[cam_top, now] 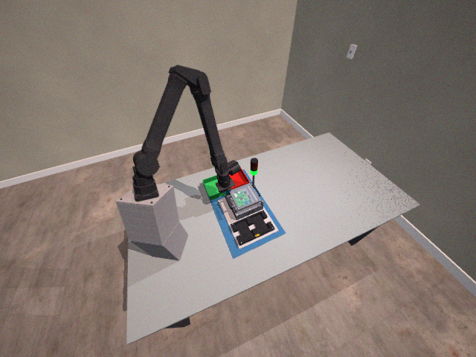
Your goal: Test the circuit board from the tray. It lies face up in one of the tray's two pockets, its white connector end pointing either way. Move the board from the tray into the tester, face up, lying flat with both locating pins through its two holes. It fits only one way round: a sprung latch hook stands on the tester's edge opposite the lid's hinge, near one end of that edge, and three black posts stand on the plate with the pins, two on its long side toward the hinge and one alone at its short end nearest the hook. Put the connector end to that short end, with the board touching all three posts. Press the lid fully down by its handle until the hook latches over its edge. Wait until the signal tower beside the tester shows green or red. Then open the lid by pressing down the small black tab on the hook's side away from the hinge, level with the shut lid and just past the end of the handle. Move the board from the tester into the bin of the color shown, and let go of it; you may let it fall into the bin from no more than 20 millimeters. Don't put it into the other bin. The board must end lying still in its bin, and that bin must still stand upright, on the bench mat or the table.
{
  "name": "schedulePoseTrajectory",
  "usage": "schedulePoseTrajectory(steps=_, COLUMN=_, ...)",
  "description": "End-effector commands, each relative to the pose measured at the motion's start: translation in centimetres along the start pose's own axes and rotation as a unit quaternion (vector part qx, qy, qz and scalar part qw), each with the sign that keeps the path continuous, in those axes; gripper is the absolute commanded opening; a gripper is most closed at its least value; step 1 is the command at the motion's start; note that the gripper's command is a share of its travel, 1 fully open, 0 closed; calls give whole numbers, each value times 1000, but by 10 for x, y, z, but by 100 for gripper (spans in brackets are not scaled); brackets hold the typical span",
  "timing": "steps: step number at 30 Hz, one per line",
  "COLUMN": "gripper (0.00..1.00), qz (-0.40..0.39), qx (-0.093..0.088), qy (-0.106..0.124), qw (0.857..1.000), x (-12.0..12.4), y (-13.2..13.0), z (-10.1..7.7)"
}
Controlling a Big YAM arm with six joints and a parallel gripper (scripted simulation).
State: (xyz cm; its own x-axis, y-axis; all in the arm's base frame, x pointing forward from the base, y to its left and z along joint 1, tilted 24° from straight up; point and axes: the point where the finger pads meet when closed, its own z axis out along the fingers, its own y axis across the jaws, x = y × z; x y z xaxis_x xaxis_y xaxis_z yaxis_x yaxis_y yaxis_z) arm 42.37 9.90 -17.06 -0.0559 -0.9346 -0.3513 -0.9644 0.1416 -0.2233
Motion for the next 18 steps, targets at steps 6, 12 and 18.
schedulePoseTrajectory(steps=6, gripper=0, qz=-2, qx=1, qy=-2, qw=1000, x=-3, y=0, z=9)
schedulePoseTrajectory(steps=12, gripper=0, qz=-2, qx=1, qy=-2, qw=1000, x=-3, y=0, z=9)
schedulePoseTrajectory(steps=18, gripper=0, qz=-2, qx=1, qy=-2, qw=1000, x=-3, y=0, z=9)
